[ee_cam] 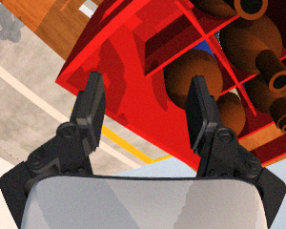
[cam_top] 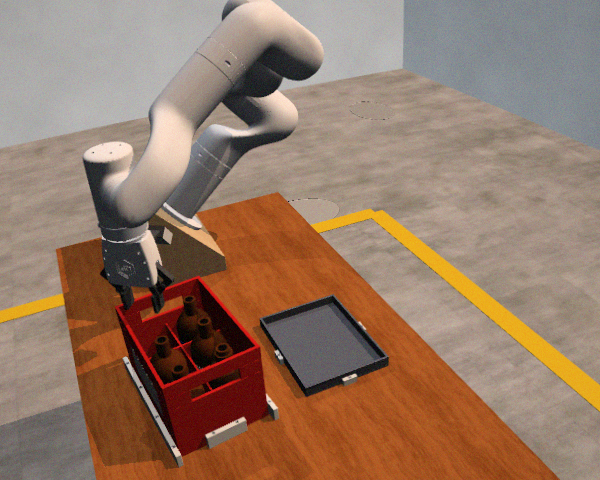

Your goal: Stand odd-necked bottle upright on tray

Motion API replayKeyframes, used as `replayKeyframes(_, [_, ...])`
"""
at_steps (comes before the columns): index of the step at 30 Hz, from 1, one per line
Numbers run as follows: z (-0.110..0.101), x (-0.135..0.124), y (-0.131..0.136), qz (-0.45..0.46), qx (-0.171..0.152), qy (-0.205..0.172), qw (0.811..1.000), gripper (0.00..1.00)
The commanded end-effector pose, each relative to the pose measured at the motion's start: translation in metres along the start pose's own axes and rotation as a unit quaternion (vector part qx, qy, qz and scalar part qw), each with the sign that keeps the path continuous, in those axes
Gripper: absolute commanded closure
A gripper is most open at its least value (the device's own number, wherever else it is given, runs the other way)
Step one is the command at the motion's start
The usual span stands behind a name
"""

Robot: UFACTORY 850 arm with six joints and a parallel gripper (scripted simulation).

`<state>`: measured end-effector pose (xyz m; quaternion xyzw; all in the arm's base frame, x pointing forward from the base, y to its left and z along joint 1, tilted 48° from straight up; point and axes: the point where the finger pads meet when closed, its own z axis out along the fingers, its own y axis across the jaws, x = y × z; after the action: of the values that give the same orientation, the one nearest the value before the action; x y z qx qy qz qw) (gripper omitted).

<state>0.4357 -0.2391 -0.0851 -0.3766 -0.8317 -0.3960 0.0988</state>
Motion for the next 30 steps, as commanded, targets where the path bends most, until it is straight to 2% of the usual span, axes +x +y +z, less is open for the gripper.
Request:
replayKeyframes(1, [-0.0010,-0.0008,0.0003,0.000,0.000,-0.001,1.000,0.35])
replayKeyframes(30, [0.0020,-0.0009,0.0003,0.000,0.000,-0.001,1.000,0.35])
